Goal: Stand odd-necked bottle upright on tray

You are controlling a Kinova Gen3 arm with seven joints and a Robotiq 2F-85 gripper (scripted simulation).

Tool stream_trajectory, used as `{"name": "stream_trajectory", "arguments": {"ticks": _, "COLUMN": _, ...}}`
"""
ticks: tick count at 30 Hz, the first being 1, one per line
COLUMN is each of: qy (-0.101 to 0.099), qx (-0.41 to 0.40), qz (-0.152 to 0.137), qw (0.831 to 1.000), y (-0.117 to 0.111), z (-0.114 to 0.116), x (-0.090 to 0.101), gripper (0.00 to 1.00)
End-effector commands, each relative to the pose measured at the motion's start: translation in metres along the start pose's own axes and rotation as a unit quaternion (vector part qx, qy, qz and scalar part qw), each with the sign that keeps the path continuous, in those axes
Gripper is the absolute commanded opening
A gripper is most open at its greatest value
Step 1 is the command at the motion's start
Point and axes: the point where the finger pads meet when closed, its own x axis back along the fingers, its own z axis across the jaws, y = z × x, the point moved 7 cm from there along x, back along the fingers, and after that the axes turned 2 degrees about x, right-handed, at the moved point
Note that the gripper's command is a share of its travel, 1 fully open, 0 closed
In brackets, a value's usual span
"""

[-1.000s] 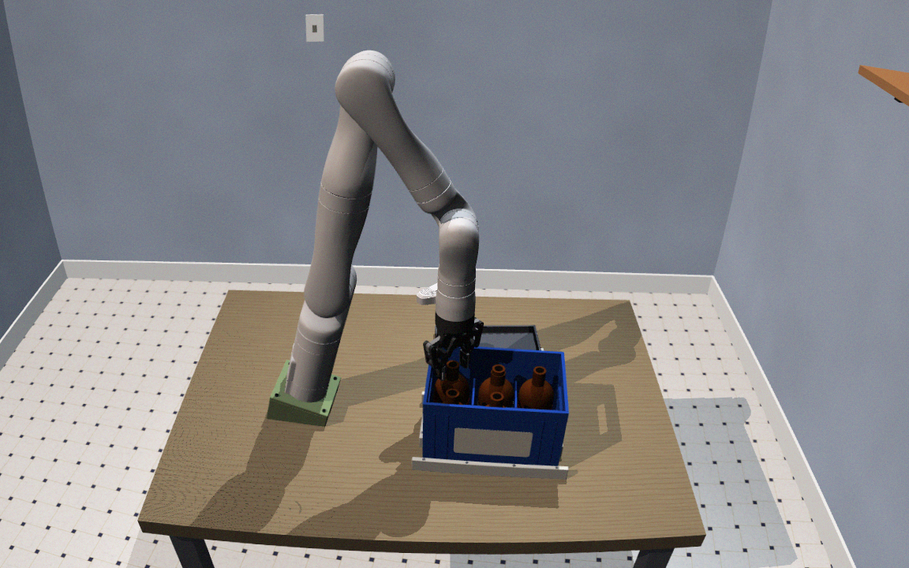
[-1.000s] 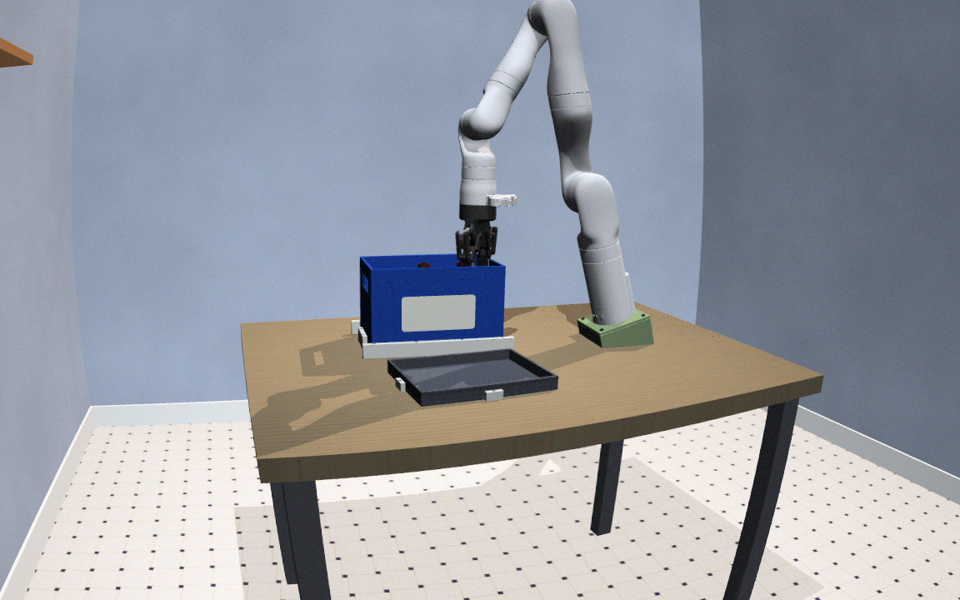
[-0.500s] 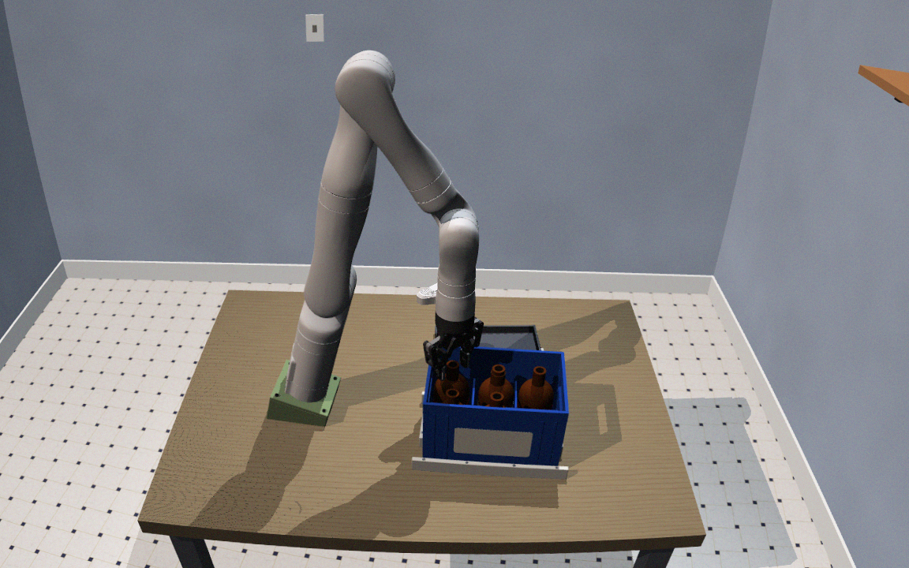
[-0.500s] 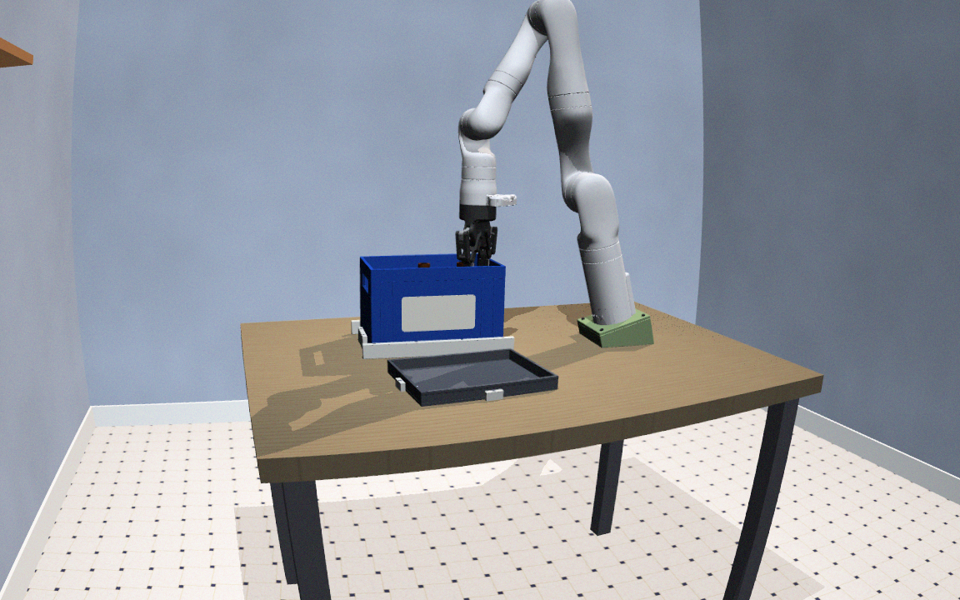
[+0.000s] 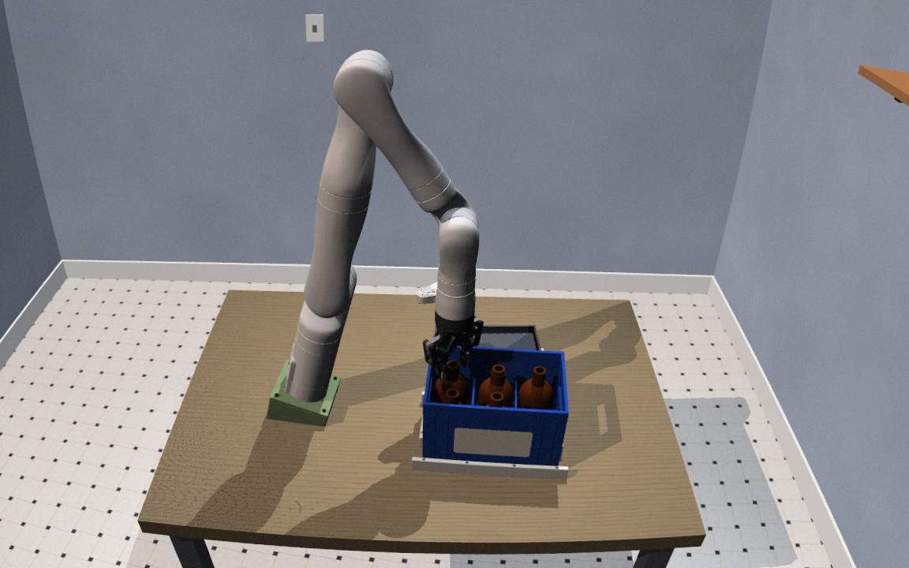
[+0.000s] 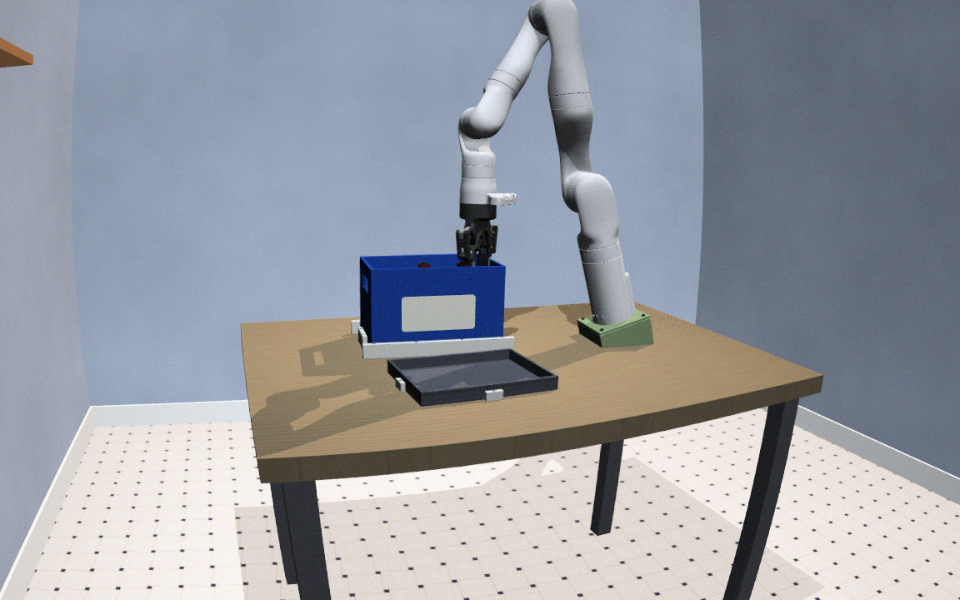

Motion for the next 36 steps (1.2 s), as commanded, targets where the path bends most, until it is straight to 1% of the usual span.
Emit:
{"name": "stream_trajectory", "arguments": {"ticks": 1, "qy": 0.002, "qx": 0.0, "qz": -0.002, "qw": 1.0, "y": 0.001, "z": 0.001, "x": 0.003, "gripper": 0.64}}
{"name": "stream_trajectory", "arguments": {"ticks": 7, "qy": 0.002, "qx": 0.0, "qz": -0.002, "qw": 1.0, "y": 0.001, "z": 0.001, "x": 0.015, "gripper": 0.64}}
{"name": "stream_trajectory", "arguments": {"ticks": 15, "qy": 0.002, "qx": 0.0, "qz": -0.002, "qw": 1.0, "y": 0.001, "z": 0.0, "x": 0.042, "gripper": 0.64}}
{"name": "stream_trajectory", "arguments": {"ticks": 17, "qy": 0.002, "qx": 0.0, "qz": -0.002, "qw": 1.0, "y": 0.001, "z": 0.0, "x": 0.042, "gripper": 0.64}}
{"name": "stream_trajectory", "arguments": {"ticks": 27, "qy": 0.002, "qx": 0.0, "qz": -0.002, "qw": 1.0, "y": 0.0, "z": 0.0, "x": 0.074, "gripper": 0.64}}
{"name": "stream_trajectory", "arguments": {"ticks": 32, "qy": 0.002, "qx": 0.0, "qz": -0.002, "qw": 1.0, "y": 0.0, "z": 0.0, "x": 0.082, "gripper": 0.64}}
{"name": "stream_trajectory", "arguments": {"ticks": 36, "qy": 0.002, "qx": 0.0, "qz": -0.002, "qw": 1.0, "y": 0.0, "z": 0.0, "x": 0.084, "gripper": 0.64}}
